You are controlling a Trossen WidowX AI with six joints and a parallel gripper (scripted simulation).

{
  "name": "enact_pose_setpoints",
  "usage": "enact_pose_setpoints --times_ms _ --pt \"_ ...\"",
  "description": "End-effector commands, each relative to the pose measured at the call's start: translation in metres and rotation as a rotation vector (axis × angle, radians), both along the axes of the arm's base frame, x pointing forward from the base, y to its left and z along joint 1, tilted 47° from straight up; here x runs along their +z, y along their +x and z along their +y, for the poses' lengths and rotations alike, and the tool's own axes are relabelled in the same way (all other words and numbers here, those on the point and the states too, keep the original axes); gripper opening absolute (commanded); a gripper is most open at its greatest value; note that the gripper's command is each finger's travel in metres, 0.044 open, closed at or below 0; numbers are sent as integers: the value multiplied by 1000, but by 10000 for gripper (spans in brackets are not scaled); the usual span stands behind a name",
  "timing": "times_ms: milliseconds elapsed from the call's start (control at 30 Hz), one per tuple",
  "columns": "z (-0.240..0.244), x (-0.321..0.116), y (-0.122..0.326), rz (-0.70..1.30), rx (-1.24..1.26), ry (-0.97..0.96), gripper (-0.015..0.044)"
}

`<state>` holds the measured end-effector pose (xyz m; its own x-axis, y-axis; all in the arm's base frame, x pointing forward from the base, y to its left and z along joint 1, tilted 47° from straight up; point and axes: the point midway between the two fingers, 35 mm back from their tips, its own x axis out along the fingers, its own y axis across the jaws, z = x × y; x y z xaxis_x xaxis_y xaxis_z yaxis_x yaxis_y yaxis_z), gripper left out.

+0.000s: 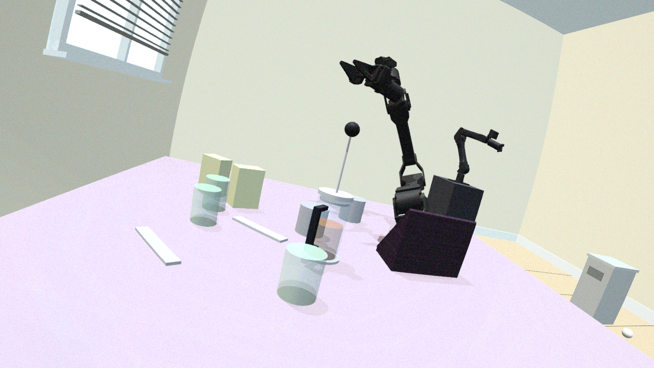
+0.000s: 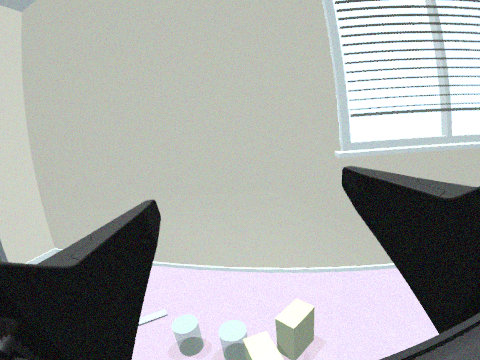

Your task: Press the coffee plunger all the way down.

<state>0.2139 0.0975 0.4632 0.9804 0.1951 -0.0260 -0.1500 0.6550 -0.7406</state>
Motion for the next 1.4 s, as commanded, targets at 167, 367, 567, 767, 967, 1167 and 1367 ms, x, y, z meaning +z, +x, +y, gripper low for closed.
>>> enact_pose_setpoints --times_ms 167,367,567,767,967,1167,1367 --pt "66 -90 32 340 -61 55 440" --pt "114 -181 33 558 -229 31 440" --pt "137 -255 14 588 -450 -34 440" --pt "145 -283 6 542 -522 -65 440" --pt "121 -305 2 541 -522 -64 440" --pt "102 -321 -3 539 -525 -63 440" --pt "101 -323 0 540 -525 -63 440"
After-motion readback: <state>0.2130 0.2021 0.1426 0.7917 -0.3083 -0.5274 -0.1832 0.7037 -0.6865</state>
